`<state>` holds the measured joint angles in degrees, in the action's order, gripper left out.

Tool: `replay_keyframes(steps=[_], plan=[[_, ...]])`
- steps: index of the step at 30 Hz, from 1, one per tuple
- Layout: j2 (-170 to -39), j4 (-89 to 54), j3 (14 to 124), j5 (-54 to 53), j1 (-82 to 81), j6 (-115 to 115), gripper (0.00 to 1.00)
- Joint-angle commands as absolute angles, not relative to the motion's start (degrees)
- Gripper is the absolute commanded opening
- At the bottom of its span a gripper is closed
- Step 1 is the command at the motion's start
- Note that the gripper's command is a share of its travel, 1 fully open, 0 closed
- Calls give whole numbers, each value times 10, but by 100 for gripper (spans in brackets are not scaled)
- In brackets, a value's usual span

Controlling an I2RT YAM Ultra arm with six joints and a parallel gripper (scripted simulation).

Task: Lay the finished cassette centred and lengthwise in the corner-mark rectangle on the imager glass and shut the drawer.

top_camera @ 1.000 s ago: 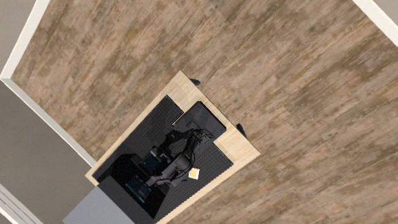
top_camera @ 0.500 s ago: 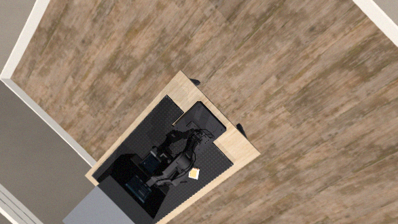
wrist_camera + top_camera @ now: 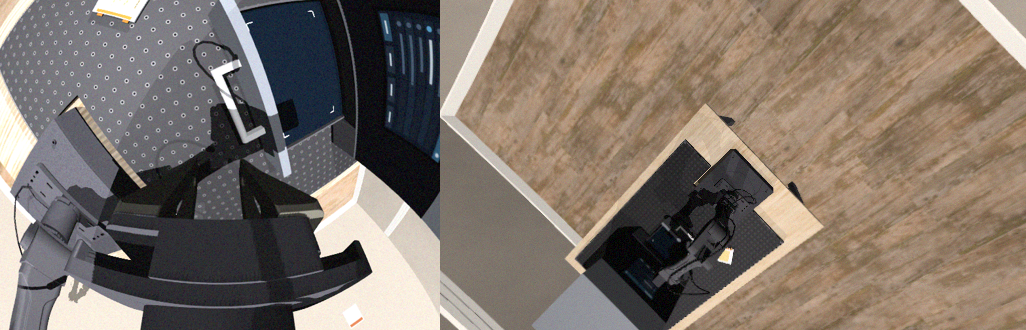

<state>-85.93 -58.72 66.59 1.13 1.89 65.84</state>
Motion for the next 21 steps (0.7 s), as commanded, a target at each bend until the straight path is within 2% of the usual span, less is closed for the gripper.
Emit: replay_keyframes(steps=[1, 21], plan=[[-834, -660, 704, 16, 13, 564, 35], [-913, -741, 776, 1, 27, 226, 35]])
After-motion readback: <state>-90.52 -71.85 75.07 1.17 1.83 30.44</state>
